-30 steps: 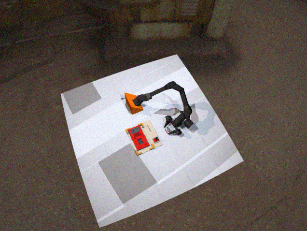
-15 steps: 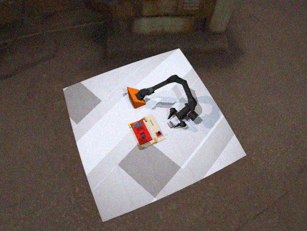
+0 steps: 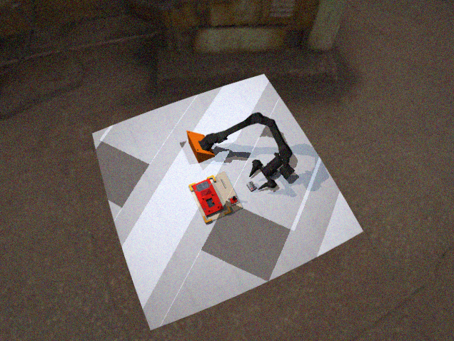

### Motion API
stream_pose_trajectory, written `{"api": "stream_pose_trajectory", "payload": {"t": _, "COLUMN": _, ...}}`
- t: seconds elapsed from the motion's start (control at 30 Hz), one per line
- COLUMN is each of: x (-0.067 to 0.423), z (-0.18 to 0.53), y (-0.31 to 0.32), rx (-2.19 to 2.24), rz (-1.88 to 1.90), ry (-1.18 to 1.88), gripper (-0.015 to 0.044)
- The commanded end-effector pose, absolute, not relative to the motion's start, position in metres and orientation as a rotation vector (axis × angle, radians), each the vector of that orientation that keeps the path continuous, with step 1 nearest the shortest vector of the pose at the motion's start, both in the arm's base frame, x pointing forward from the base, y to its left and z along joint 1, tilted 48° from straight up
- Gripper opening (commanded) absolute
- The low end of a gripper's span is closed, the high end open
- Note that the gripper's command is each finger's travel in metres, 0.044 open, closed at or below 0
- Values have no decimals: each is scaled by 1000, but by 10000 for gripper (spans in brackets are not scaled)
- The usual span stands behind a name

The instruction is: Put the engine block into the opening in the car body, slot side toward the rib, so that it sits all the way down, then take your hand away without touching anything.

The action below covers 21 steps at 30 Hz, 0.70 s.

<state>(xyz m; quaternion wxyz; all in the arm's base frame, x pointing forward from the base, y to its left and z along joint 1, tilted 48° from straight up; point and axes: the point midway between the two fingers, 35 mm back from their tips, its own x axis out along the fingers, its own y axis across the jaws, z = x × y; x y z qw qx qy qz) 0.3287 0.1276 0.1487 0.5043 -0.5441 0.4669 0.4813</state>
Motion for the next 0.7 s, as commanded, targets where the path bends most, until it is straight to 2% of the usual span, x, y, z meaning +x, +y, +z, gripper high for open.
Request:
{"api": "stream_pose_trajectory", "payload": {"t": 0.0, "x": 329, "z": 148, "y": 128, "rx": -1314, "rz": 1162, "ry": 1127, "gripper": 440}}
{"api": "stream_pose_trajectory", "payload": {"t": 0.33, "x": 328, "z": 147, "y": 127, "rx": -1289, "rz": 1158, "ry": 1133, "gripper": 440}}
{"api": "stream_pose_trajectory", "payload": {"t": 0.67, "x": 326, "z": 137, "y": 121, "rx": -929, "rz": 1088, "ry": 1215, "gripper": 440}}
